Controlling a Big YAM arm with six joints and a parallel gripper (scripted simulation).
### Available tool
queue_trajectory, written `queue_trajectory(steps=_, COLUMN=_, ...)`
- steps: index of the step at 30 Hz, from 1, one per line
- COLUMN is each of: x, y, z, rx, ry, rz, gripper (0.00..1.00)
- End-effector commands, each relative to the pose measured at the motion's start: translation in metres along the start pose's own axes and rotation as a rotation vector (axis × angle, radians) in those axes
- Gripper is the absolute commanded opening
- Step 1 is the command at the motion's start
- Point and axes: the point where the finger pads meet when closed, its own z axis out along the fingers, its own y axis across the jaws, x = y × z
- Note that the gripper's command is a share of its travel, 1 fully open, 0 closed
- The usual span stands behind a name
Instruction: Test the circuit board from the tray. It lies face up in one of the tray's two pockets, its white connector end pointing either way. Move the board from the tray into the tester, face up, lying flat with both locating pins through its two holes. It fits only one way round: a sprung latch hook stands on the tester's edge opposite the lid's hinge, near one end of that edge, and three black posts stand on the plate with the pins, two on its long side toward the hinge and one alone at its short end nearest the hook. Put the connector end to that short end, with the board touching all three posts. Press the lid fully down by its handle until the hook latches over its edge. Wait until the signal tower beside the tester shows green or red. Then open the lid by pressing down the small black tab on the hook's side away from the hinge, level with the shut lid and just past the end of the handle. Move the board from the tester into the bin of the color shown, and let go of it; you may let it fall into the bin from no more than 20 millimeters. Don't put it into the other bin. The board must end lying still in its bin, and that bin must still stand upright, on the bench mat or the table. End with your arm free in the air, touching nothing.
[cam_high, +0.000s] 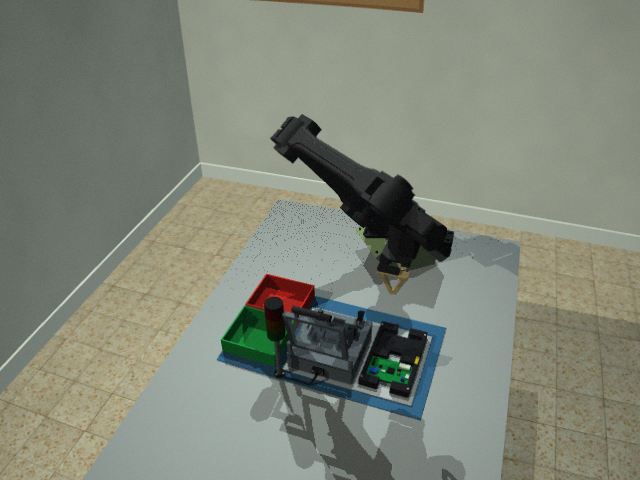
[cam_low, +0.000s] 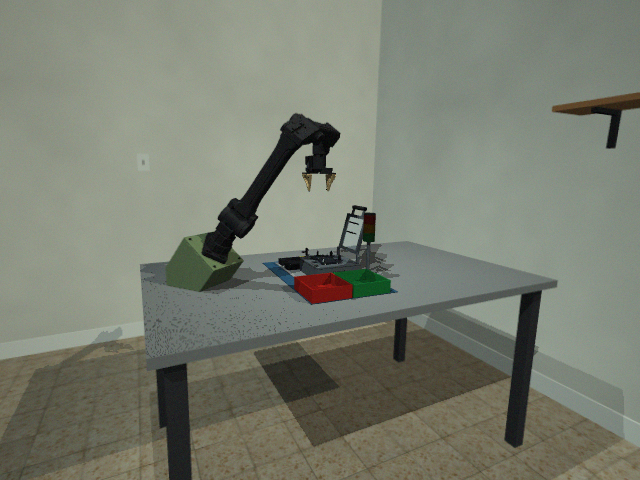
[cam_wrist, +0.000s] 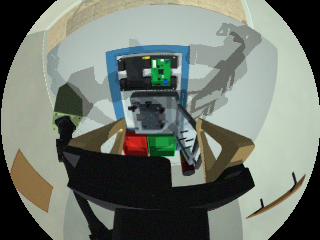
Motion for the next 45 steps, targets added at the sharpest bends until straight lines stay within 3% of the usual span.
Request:
queue_trajectory(steps=1, x=-0.0065, y=-0.0072, z=-0.0127, rx=0.014, ry=-0.021, rz=-0.005, gripper=0.92)
queue_trajectory(steps=45, x=-0.0117, y=-0.0055, z=-0.0179, rx=0.020, ry=-0.029, rz=-0.001, gripper=0.92)
